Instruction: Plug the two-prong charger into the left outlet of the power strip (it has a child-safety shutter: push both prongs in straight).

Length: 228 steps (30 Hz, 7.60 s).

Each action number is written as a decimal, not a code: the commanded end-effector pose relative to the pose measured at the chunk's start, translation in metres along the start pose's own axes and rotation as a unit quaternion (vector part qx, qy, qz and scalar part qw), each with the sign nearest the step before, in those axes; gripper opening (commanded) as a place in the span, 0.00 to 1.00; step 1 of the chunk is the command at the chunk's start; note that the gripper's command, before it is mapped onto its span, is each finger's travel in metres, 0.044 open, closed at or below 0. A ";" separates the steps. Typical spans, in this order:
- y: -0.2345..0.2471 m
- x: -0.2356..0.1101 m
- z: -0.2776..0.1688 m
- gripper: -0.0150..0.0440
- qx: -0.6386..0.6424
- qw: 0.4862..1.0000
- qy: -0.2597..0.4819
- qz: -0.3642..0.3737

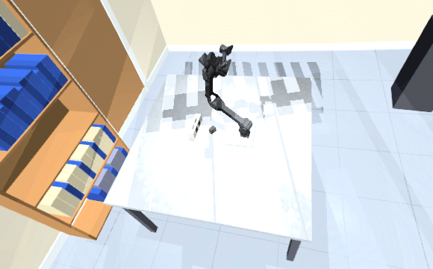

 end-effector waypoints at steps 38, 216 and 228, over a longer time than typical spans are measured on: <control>-0.067 0.081 -0.091 1.00 -0.205 0.923 0.108 -0.306; -0.158 -0.337 -0.120 1.00 0.246 0.233 0.366 -0.867; -0.132 -0.354 -0.141 1.00 0.296 0.248 0.348 -0.855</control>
Point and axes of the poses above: the point midway between the two fingers, 35 mm back from their tips, its own x axis out along the fingers, its own y axis across the jaws, z = x × y, the point moved 10 cm from there along -x, back along the fingers, and after that the axes turned 4 degrees about x, right-handed, at the moved point
